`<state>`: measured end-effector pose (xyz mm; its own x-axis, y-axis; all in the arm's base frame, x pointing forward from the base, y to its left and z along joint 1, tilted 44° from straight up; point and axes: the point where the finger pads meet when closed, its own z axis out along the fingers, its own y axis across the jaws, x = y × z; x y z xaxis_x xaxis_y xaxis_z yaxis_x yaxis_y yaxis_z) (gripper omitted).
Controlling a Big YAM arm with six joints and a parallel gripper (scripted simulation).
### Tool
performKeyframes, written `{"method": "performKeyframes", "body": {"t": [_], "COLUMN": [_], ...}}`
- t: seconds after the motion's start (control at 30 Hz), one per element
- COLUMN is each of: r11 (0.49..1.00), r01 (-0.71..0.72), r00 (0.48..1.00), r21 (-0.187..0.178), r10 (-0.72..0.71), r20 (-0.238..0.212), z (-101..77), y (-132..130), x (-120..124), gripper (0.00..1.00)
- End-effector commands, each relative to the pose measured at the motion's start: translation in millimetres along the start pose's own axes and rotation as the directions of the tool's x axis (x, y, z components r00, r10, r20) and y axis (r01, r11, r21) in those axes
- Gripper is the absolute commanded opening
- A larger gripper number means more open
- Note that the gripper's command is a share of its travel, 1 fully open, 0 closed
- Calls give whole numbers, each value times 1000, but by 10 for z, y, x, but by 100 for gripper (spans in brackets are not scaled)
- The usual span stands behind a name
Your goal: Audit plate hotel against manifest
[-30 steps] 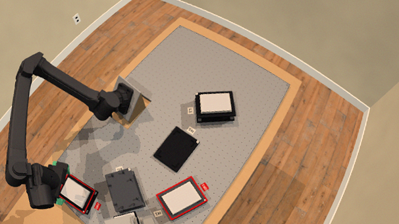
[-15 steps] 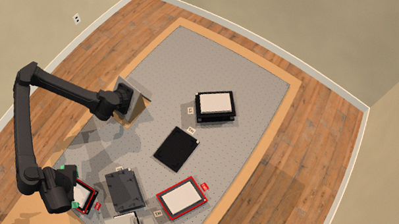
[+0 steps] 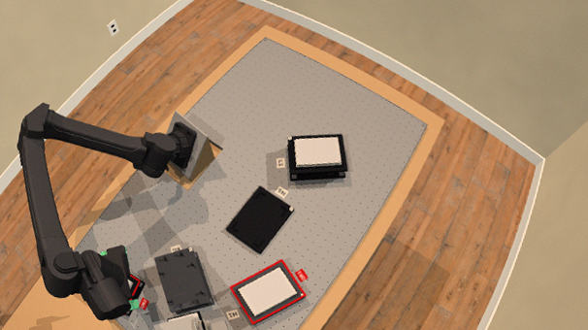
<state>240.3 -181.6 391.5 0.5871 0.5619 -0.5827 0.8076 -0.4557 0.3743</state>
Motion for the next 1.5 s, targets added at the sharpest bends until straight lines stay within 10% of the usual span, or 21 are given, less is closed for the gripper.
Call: {"method": "performKeyframes", "body": {"t": [0.0, 0.57, 1.47], "r11": [999, 991, 827], "r01": [46, 132, 562], "r00": [999, 991, 827], "r21": [-21, -19, 3], "r10": [-46, -132, -562], "r20": [-5, -6, -5], "z": [-104, -107, -40], "y": [101, 300, 177], "x": [25, 502, 1388], "gripper": [100, 100, 100]}}
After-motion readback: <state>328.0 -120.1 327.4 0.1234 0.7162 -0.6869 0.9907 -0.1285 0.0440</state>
